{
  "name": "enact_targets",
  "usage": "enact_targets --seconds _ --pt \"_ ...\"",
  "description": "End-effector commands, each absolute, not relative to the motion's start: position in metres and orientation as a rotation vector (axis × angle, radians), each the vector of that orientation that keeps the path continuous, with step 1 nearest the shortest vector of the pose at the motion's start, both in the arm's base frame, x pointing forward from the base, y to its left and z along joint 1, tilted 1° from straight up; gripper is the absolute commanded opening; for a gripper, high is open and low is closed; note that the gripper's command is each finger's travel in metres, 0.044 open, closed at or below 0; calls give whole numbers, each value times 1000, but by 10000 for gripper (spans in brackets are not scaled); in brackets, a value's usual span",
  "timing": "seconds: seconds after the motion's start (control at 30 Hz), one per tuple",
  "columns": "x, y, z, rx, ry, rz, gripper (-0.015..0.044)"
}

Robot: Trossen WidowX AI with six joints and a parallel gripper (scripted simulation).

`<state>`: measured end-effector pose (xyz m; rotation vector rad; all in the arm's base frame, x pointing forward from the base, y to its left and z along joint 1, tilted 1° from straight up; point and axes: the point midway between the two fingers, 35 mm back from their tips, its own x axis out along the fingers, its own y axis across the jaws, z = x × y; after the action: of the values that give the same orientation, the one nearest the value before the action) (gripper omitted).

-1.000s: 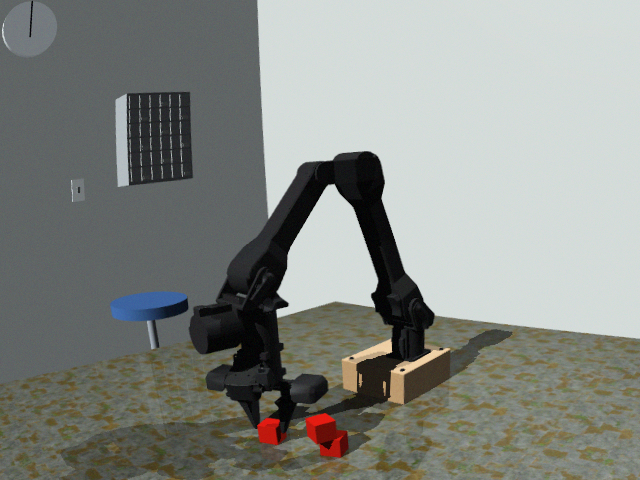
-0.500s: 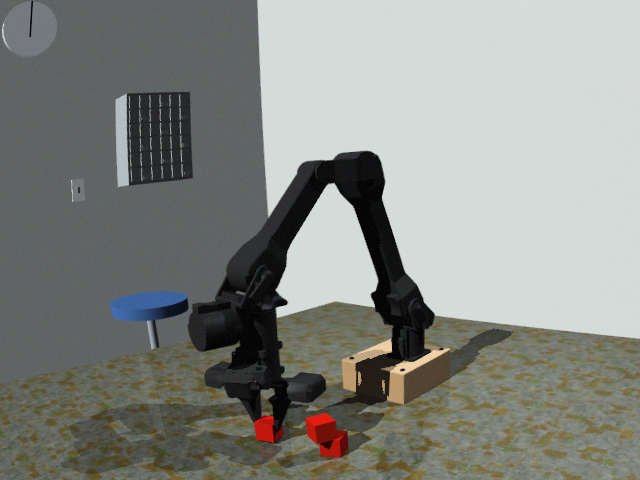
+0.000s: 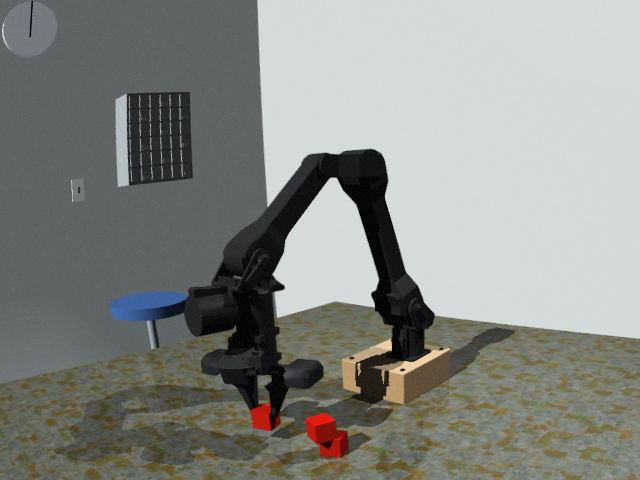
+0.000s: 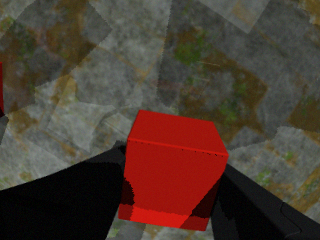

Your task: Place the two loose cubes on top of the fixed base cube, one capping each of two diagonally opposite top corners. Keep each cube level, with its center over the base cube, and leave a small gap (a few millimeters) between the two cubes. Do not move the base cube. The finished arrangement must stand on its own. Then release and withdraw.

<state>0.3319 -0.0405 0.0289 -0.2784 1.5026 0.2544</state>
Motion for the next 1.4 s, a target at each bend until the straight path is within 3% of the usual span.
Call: enact_targets --seconds 0.0,1.37 --pt "334 -41 40 -283 1496 253 105" --pt "324 -37 108 -290 1509 286 105"
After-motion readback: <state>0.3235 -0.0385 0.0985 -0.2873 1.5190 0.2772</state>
